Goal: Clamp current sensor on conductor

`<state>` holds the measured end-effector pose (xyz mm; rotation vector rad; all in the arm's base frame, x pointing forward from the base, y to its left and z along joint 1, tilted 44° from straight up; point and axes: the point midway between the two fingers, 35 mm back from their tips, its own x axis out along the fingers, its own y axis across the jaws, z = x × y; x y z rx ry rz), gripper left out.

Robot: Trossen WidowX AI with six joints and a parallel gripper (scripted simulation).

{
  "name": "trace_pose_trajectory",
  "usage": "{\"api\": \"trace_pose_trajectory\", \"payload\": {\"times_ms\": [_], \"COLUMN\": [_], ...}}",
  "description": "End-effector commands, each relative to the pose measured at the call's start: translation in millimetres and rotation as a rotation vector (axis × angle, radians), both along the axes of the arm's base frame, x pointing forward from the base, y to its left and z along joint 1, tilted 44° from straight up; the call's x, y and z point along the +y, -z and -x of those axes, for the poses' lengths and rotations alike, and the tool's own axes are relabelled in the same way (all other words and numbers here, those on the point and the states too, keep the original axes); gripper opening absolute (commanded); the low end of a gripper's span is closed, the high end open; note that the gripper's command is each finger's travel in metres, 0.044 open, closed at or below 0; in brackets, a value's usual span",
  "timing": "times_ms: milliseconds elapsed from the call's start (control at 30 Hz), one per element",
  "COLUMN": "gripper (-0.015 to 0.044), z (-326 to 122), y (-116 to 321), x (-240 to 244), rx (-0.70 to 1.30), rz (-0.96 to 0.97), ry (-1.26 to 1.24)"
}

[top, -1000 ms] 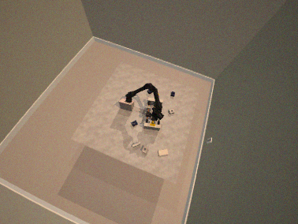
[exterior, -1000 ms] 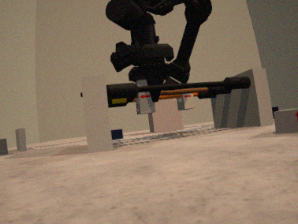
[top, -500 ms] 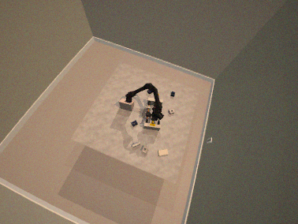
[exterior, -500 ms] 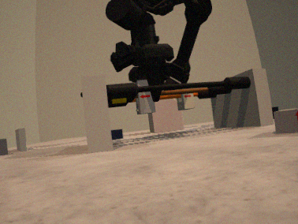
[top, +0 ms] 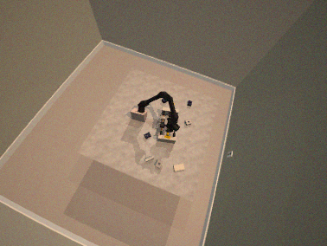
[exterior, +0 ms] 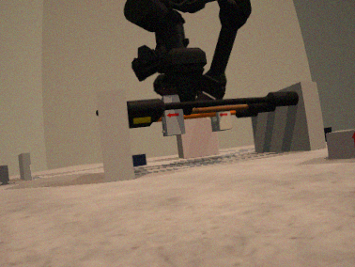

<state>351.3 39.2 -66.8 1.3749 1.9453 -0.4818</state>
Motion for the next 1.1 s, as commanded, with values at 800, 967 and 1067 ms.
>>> {"api": "trace_pose_trajectory", "payload": {"times_ms": [800, 967, 1067], "gripper": [0.044, 0.044, 0.044], "z": [22, 34, 41], "y": [-29, -19, -14], "x": [-104, -119, -128], "rx": [-0.939, -1.33, -1.566], "rz": [-0.435, -0.436, -0.382], "ry": [-0.416, -0.493, -0.534]}}
